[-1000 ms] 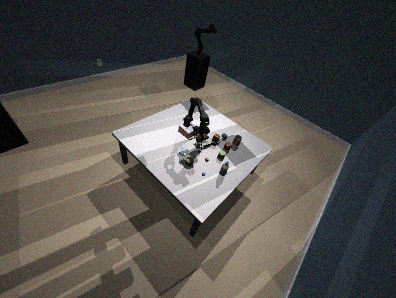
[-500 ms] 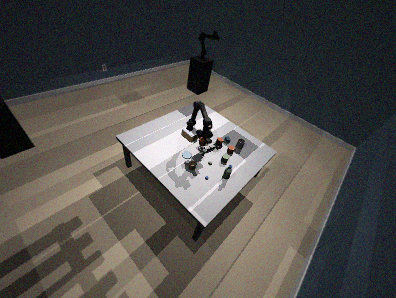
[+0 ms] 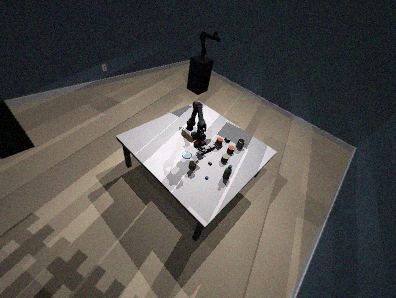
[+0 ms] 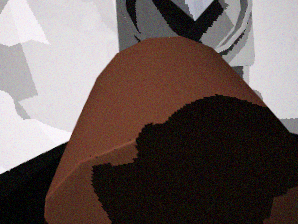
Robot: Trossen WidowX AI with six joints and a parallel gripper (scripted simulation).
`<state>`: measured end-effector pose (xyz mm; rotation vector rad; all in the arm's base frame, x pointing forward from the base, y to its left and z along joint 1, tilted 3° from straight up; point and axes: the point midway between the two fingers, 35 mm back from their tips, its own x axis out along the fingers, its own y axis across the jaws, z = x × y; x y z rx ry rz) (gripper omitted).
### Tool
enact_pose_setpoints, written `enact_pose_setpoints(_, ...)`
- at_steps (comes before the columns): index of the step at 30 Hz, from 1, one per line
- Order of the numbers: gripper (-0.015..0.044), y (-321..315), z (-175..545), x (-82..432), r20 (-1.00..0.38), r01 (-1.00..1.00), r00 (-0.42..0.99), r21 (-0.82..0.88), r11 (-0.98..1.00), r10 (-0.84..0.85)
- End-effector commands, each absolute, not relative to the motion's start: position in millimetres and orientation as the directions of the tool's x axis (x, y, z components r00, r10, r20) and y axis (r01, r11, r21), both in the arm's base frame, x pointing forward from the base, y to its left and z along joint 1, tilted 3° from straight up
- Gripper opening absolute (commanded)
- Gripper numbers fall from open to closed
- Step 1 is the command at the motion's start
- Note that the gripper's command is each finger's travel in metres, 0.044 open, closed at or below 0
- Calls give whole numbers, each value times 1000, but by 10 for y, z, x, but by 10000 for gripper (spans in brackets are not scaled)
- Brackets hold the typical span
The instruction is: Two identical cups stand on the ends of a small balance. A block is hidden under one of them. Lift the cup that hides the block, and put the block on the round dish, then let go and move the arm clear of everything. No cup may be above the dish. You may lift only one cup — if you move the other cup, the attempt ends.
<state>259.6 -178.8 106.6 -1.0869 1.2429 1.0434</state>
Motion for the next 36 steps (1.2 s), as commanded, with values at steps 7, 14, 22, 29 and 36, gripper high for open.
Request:
enact_pose_setpoints(7, 0, -2117, 895, 2347, -998, -982, 56, -53, 182, 6)
enact_pose_setpoints(14, 0, -2322, 767, 2136, -999, -981, 54, -52, 184, 5)
enact_pose_setpoints(22, 0, -2529, 623, 1866, -999, -982, 54, -53, 182, 2)
enact_pose_setpoints(29, 0, -2679, 500, 1611, -999, -982, 54, -53, 180, 0)
enact_pose_setpoints(36, 0, -2794, 380, 1347, -999, -982, 53, -52, 183, -1)
